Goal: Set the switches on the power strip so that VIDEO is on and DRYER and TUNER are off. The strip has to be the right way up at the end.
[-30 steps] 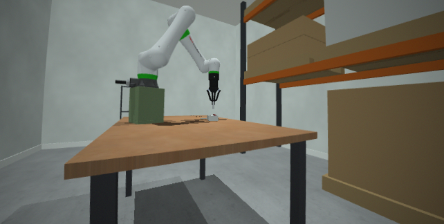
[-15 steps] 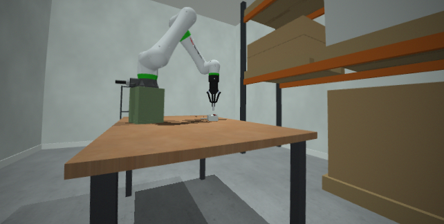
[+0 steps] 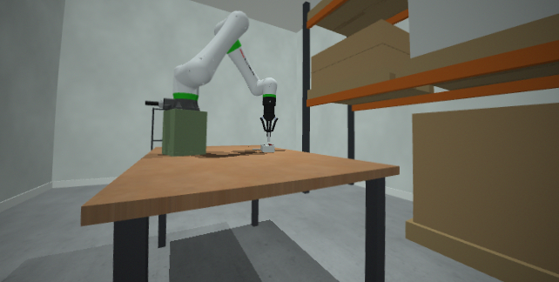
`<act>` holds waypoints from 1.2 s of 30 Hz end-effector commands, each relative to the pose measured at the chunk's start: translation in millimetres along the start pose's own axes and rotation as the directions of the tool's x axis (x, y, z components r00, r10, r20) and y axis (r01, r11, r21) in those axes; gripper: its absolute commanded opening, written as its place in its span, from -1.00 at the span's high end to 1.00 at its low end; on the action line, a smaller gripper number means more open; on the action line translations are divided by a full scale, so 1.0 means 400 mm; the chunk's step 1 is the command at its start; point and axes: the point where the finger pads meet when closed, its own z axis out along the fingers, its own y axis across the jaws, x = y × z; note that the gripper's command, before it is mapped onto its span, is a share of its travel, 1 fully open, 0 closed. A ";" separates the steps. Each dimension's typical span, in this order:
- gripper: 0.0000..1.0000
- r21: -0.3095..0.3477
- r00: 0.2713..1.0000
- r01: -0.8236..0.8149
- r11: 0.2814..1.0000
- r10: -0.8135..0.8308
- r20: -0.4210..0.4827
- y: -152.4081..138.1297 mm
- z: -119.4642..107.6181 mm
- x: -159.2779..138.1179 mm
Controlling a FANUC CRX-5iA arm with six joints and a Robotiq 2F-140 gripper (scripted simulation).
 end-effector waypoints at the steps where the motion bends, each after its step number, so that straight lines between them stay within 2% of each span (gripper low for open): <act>1: 1.00 0.000 1.000 0.000 1.000 0.000 0.000 -0.001 0.006 0.000; 36: 1.00 0.000 1.000 0.000 1.000 0.000 0.000 -0.001 0.017 -0.001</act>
